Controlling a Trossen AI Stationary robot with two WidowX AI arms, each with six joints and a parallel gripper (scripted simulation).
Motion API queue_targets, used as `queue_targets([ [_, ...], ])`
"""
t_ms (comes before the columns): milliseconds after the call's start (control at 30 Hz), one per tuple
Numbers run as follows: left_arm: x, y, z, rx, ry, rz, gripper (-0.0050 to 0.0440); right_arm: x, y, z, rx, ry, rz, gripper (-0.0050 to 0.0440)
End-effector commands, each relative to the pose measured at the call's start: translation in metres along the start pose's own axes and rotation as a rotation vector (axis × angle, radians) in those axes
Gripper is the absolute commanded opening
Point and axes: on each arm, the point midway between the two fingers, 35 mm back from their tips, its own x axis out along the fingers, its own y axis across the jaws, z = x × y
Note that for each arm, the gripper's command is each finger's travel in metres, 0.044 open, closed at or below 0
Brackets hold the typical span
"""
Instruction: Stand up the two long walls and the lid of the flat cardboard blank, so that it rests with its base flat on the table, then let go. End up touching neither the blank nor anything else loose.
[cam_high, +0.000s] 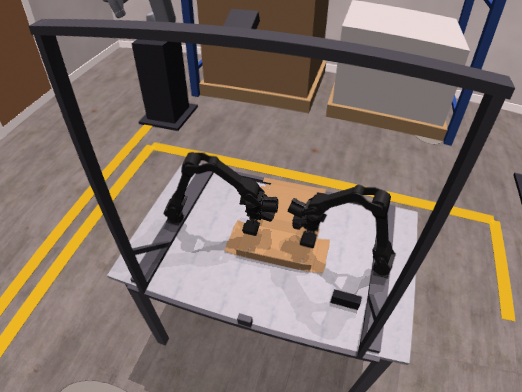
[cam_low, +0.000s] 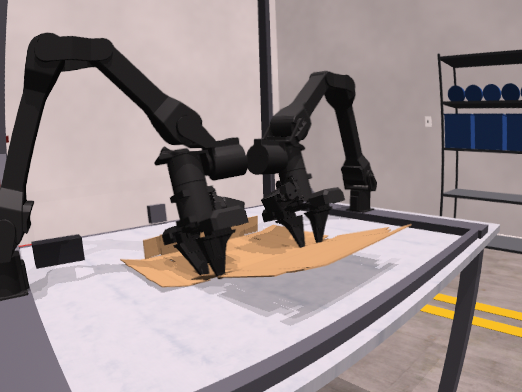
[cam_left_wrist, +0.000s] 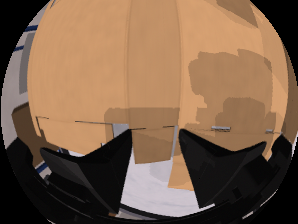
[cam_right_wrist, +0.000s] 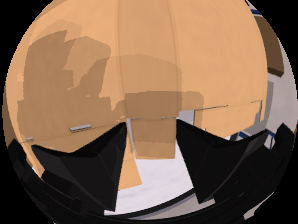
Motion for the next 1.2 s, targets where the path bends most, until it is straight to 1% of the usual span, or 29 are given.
queue_targets([
  [0, 0.002, -0.015, 0.003, 0.011, -0.008, -0.021, 0.0215, 0.003, 0.015, 0.002, -0.007, -0.008, 0.023, 0.0212],
  [367, -0.003, -0.026, 0.002, 0.01, -0.009, -0.021, 0.0215, -0.001, 0.026, 0.003, -0.007, -0.008, 0.023, 0.0212],
  [467, -0.003, -0.028, 0.002, 0.01, -0.006, 0.012, 0.0215, -0.002, 0.028, 0.003, -0.007, -0.007, -0.011, 0.0212],
  [567, -0.004, -0.033, 0.002, 0.01, -0.005, 0.069, 0.0215, -0.003, 0.034, 0.003, -0.006, -0.009, -0.068, 0.0212],
  [667, -0.007, -0.039, 0.002, 0.009, -0.005, 0.092, 0.0215, -0.005, 0.039, 0.003, -0.006, -0.011, -0.091, 0.0212],
  [1167, -0.015, -0.059, 0.0, 0.011, -0.005, 0.096, 0.0215, -0.013, 0.059, 0.004, -0.008, -0.011, -0.095, 0.0212],
])
